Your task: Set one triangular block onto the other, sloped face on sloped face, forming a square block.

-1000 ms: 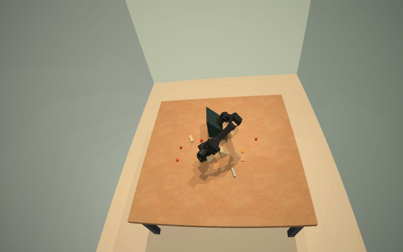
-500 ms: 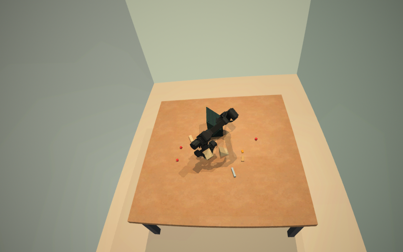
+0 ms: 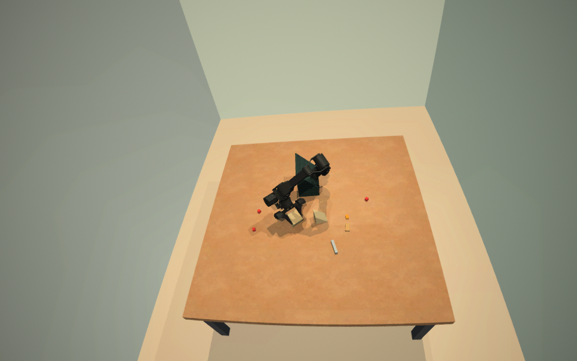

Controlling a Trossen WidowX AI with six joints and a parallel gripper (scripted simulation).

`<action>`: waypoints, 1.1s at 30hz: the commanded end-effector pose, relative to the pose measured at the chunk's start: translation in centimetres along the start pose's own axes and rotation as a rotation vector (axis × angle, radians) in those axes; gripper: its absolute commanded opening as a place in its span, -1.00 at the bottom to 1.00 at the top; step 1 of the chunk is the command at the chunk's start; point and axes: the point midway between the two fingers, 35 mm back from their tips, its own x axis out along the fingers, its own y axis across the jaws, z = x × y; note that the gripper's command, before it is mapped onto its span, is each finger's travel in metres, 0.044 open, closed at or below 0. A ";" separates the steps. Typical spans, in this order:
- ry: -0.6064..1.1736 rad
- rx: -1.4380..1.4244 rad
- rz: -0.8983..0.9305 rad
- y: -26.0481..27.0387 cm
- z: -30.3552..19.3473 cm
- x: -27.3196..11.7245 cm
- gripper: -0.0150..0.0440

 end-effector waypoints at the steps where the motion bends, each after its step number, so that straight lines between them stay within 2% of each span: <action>1: 0.094 0.011 0.002 -0.1 0.8 -0.3 -0.49; 4: 0.161 0.010 0.000 -0.1 1.3 -0.4 -0.49; 5: 0.091 0.004 -0.003 -0.2 0.7 -0.3 -0.40; 21: 0.091 0.004 -0.003 -0.2 0.7 -0.3 1.00; 33: 0.090 0.004 -0.002 -0.1 0.6 -0.4 1.00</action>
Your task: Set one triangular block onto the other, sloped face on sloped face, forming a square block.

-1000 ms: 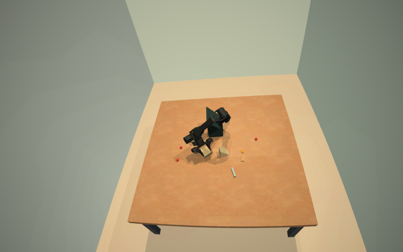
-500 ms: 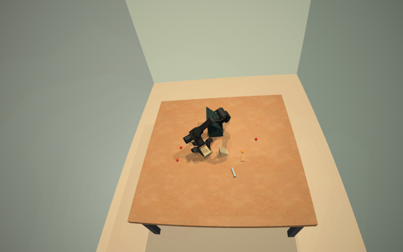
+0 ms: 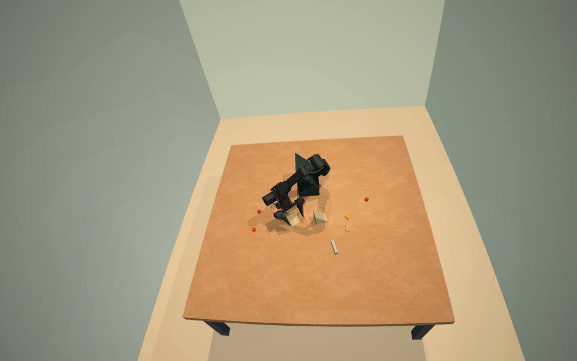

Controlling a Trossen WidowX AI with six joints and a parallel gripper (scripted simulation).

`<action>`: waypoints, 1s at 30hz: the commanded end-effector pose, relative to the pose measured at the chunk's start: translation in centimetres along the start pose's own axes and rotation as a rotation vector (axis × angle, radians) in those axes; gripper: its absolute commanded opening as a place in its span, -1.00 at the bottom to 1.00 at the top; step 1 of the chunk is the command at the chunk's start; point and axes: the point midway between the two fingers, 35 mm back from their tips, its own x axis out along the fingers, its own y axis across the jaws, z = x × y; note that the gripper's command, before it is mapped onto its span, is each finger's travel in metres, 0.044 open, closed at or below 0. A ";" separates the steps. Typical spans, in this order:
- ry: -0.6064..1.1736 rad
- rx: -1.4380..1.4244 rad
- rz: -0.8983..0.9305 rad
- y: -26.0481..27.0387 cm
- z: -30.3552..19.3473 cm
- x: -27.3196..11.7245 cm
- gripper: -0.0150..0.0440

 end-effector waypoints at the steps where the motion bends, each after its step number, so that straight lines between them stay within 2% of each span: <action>1: -0.003 0.002 0.003 0.2 -0.5 -0.5 1.00; 9: -0.004 -0.001 0.004 0.1 -6.9 -6.9 1.00; 18: -0.003 0.000 0.004 0.1 -7.0 -7.0 1.00; 21: -0.009 0.008 0.020 0.7 -4.3 -8.0 1.00; 27: -0.024 0.003 0.012 0.3 4.8 -11.6 1.00; 30: -0.022 0.000 0.007 0.1 5.8 -11.9 1.00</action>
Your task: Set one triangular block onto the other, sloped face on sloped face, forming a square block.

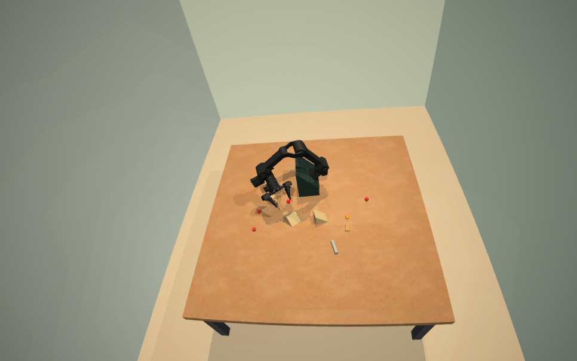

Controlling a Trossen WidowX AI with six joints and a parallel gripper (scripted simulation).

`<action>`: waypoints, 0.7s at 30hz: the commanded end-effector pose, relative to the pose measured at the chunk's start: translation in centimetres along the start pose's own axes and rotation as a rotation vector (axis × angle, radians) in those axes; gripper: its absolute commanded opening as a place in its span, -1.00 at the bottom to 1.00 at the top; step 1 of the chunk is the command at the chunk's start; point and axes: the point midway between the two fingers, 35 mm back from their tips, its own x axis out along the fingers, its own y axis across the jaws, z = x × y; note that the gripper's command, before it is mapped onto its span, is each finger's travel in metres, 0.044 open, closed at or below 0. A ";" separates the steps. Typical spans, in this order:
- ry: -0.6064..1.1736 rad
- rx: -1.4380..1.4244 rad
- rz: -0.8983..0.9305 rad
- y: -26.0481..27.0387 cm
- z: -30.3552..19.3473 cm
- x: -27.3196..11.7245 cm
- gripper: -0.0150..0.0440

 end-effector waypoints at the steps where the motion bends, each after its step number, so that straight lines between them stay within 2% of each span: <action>1: -0.007 -0.011 -0.021 -0.3 1.7 0.0 1.00; 7: -0.012 -0.010 -0.017 -0.1 1.7 1.0 1.00; 21: -0.001 -0.011 -0.025 -0.7 1.5 10.0 1.00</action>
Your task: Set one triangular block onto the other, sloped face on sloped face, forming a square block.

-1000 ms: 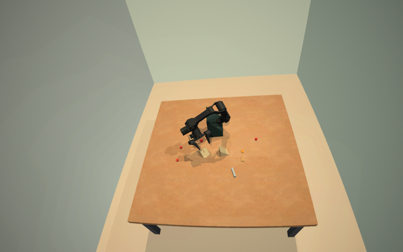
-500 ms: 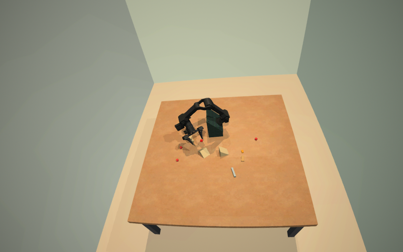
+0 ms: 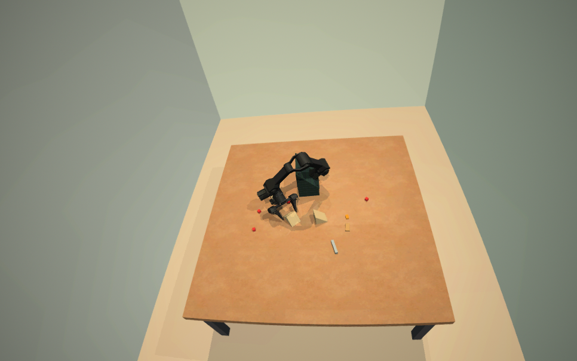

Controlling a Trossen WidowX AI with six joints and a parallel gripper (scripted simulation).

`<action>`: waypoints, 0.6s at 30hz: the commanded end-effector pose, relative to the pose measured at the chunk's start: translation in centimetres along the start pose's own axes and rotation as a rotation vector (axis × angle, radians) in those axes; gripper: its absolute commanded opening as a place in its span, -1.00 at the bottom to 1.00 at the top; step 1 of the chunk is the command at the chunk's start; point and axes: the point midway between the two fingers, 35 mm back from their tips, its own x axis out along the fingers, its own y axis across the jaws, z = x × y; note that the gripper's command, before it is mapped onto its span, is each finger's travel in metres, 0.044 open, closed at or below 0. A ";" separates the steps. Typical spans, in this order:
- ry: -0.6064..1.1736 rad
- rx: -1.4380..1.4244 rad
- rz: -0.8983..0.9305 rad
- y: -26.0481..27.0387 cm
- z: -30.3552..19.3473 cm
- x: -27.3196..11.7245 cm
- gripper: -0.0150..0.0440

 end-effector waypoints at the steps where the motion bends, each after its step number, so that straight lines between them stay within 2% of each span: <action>1: 0.012 0.000 -0.013 -0.6 -0.2 1.8 1.00; 10: 0.013 0.000 -0.014 -0.4 -0.2 1.8 1.00; 15: 0.012 0.000 -0.013 -0.5 -0.1 1.7 0.56; 18: 0.012 0.000 -0.013 -0.5 -0.1 1.7 0.49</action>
